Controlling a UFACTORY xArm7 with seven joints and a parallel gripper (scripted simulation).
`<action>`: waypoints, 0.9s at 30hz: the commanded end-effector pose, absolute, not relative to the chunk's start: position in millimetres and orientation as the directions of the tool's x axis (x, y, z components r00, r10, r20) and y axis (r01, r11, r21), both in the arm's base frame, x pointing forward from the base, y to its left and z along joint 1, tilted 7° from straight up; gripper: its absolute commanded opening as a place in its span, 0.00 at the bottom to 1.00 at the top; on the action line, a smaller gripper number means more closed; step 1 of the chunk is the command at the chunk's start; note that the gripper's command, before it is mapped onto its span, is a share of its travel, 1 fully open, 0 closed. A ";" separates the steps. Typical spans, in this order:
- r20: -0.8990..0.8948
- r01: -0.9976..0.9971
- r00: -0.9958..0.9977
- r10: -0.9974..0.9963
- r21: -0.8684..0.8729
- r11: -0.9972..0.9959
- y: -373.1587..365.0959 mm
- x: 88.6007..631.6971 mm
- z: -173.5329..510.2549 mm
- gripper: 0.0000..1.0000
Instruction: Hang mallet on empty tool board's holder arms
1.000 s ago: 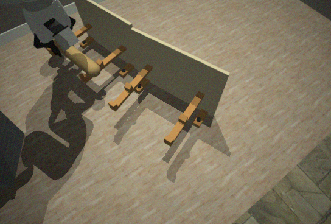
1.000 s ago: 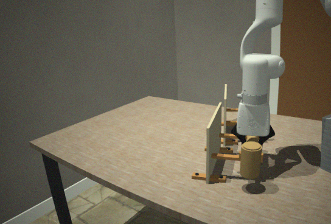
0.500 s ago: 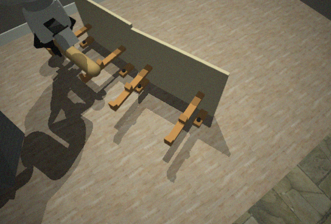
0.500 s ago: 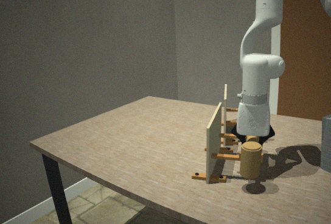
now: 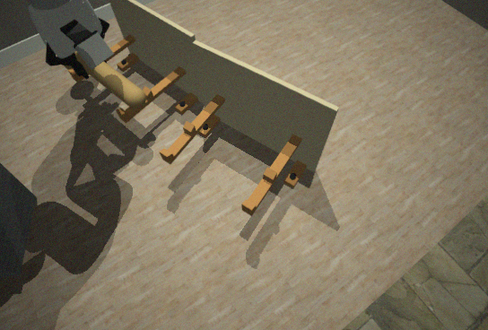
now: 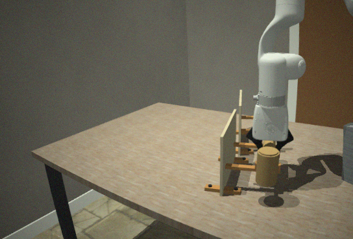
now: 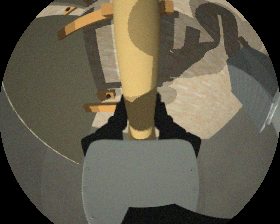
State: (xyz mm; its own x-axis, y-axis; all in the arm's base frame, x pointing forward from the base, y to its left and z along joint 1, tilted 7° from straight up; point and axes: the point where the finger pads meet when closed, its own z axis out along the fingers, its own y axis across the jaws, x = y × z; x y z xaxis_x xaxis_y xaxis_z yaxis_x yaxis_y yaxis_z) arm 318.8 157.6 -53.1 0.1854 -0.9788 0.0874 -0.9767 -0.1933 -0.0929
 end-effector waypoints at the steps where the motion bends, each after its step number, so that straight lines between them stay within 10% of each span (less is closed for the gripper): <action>1: 0.085 -0.977 0.186 -0.979 -0.093 -0.194 160.2 317.1 -28.8 0.00; 27: 0.088 -0.977 0.188 -0.978 -0.090 -0.196 159.3 312.3 29.8 0.00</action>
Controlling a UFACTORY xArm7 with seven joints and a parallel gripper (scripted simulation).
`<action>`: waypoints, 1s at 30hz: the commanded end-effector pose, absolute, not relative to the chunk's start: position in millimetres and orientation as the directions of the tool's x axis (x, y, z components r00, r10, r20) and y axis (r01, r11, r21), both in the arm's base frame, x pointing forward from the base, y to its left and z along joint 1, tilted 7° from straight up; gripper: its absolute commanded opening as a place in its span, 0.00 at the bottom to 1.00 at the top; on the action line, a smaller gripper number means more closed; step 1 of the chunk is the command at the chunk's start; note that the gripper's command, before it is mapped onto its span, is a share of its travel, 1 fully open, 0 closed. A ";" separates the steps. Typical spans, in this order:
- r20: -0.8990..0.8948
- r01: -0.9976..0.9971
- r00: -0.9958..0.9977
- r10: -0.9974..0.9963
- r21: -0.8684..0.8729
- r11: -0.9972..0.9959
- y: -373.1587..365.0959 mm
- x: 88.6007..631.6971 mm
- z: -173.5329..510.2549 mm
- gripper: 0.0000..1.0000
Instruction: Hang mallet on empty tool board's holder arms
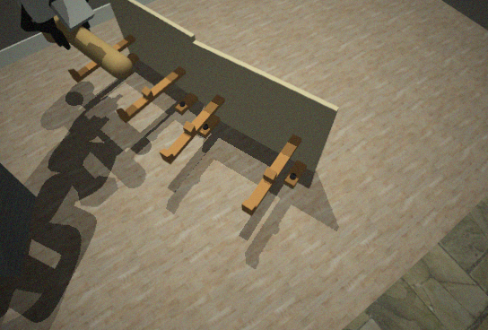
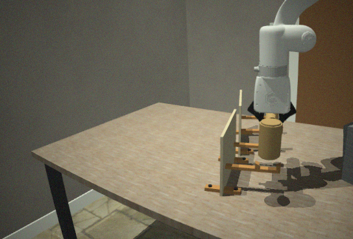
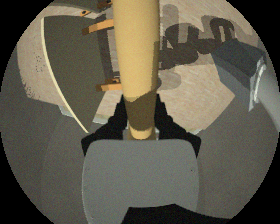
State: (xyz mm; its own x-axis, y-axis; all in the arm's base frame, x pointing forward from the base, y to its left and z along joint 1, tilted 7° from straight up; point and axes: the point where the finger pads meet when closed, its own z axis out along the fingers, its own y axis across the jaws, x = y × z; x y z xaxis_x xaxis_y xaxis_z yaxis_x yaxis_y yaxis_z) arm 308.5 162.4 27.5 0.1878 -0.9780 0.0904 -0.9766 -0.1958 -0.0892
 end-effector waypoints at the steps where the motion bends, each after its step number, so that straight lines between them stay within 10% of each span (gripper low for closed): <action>1: 0.088 -0.977 0.188 -0.978 -0.089 -0.196 154.3 315.4 30.4 0.00; 30: 0.089 -0.977 0.187 -0.978 -0.082 -0.195 -68.8 367.5 58.3 0.00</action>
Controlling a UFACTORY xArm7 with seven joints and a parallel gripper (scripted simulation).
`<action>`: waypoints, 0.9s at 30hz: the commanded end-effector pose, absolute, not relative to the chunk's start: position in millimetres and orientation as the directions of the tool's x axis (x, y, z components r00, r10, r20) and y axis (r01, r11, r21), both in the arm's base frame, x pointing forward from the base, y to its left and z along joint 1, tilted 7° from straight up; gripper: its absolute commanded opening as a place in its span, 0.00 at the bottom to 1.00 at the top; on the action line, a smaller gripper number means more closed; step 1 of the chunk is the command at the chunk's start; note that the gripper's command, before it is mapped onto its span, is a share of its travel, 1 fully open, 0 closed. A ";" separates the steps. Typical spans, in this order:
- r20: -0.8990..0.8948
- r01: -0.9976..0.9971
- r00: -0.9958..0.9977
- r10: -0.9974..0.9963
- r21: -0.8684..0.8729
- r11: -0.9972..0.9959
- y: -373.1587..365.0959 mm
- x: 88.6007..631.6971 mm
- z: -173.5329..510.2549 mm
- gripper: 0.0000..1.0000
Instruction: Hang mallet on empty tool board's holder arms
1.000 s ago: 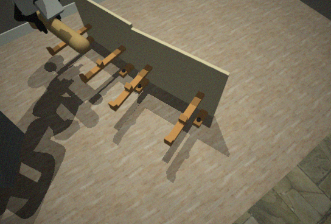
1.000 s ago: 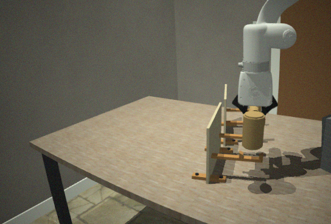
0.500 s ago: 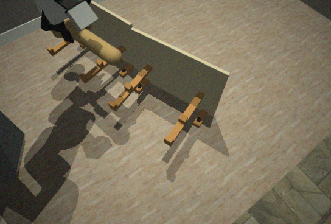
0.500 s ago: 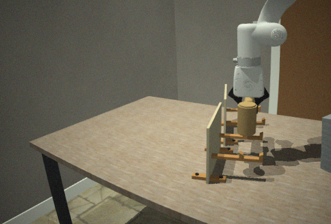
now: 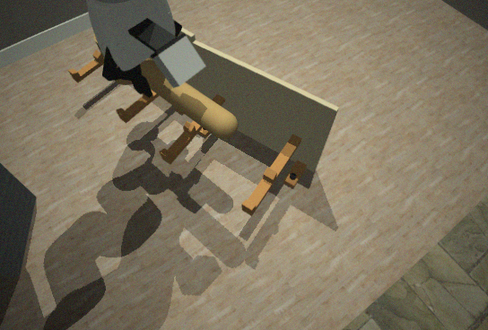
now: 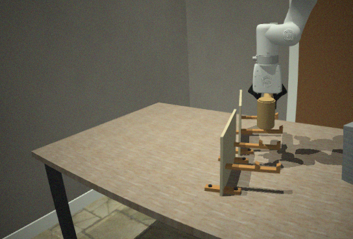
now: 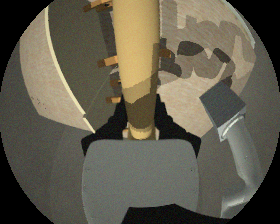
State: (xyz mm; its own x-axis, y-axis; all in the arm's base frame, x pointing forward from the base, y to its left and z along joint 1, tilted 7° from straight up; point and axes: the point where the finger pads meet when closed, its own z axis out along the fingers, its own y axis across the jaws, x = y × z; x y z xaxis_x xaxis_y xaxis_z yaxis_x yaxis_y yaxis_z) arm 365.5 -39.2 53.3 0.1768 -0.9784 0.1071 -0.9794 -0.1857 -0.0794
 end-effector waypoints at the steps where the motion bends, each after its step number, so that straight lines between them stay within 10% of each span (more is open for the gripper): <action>1: 0.089 -0.977 0.188 -0.978 -0.084 -0.195 -79.8 366.3 59.7 0.00; 27: 0.097 -0.950 0.293 -0.951 -0.079 -0.301 -128.0 361.2 47.8 0.00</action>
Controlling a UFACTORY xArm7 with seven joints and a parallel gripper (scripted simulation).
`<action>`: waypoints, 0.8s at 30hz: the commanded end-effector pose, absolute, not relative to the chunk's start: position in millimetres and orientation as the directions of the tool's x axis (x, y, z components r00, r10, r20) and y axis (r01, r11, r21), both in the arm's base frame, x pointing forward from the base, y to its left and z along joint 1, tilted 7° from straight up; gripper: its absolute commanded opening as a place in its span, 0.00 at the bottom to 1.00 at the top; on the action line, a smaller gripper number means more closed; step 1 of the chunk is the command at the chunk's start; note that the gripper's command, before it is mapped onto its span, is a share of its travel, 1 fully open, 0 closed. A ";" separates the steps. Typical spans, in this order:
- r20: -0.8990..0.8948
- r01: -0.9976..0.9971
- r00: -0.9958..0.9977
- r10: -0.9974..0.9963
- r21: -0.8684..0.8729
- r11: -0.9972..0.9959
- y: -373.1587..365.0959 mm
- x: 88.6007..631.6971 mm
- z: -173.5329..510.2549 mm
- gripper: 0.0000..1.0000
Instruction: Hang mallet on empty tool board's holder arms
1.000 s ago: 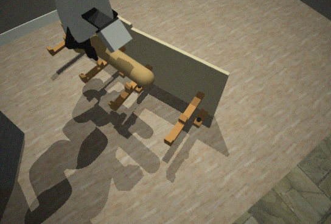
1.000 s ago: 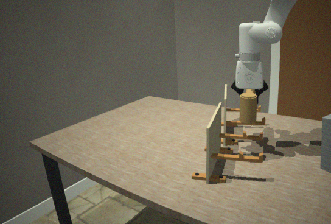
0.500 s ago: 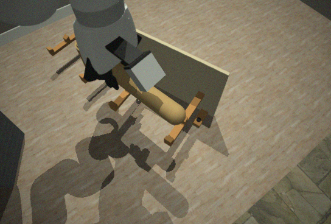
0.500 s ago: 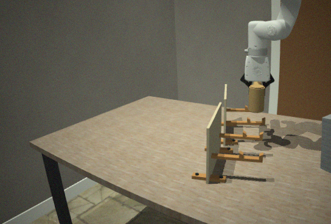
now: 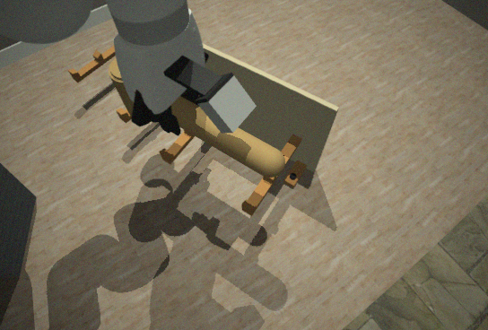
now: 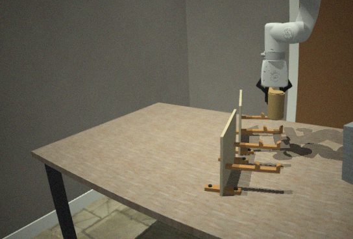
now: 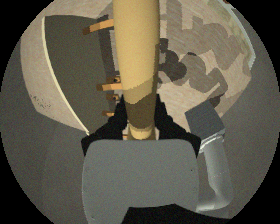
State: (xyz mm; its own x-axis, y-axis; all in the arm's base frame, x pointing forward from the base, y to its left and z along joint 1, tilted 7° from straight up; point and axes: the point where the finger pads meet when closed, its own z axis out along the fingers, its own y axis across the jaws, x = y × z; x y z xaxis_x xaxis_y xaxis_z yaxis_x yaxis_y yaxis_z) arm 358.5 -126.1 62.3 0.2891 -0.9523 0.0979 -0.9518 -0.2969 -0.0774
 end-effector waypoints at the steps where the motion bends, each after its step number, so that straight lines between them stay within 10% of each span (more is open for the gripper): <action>1: 0.097 -0.950 0.293 -0.951 -0.079 -0.301 -128.8 362.1 38.4 0.00; 24: 0.097 -0.950 0.293 -0.951 -0.079 -0.301 -133.4 368.2 -27.3 0.00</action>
